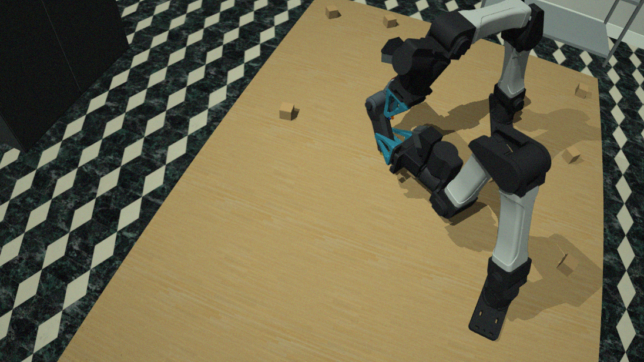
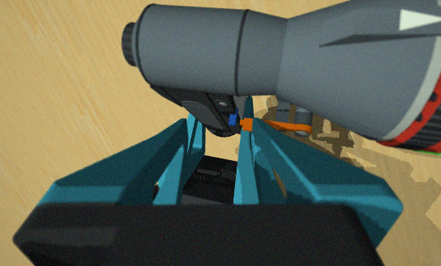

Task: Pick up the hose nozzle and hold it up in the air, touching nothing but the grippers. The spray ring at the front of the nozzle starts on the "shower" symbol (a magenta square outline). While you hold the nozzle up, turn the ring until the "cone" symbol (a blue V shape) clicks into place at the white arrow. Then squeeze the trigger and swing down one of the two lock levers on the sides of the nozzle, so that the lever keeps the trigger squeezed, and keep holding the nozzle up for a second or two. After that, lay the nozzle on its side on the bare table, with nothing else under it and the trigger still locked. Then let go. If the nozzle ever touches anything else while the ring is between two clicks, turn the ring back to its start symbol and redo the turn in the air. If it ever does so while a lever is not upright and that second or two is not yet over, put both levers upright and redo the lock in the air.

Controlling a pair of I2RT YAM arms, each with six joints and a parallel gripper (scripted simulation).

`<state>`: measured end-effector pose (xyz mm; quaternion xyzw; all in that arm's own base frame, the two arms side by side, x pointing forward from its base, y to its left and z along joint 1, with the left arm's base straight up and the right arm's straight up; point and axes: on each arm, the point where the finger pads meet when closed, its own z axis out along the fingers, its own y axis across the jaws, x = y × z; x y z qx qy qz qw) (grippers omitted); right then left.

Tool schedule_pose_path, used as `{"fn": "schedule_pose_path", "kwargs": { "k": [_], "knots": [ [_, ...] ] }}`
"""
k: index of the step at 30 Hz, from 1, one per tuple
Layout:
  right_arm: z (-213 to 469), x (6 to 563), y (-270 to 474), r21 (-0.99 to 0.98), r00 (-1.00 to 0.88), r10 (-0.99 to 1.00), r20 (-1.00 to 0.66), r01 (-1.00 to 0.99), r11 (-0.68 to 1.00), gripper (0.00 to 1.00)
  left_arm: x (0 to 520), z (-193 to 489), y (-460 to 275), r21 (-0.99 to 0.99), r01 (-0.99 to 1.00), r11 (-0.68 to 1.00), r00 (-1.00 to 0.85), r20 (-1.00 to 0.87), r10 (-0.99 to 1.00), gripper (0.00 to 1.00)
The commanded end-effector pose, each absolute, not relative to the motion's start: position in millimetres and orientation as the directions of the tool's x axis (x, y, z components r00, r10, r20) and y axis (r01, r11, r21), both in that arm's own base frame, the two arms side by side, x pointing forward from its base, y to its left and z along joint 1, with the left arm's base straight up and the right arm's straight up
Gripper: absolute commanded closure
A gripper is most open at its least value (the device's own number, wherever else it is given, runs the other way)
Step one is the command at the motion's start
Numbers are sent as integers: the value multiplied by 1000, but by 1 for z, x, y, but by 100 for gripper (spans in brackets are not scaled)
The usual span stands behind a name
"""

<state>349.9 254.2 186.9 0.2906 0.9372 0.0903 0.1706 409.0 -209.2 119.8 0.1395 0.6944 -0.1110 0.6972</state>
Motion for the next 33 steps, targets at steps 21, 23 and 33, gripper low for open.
{"fn": "schedule_pose_path", "kwargs": {
  "k": [21, 23, 33],
  "knots": [
    [235, 331, 257, 273, -775, 571, -271, 506, 818, 63, 412, 184, -214, -8, 357, 934, 192, -978, -82, 64],
    [235, 331, 257, 273, -775, 571, -271, 506, 818, 63, 412, 184, -214, -8, 357, 934, 192, -978, -82, 64],
    [255, 323, 256, 269, -776, 570, -271, 508, 819, 63, 412, 184, -214, -8, 357, 934, 192, -978, -82, 64]
  ]
}}
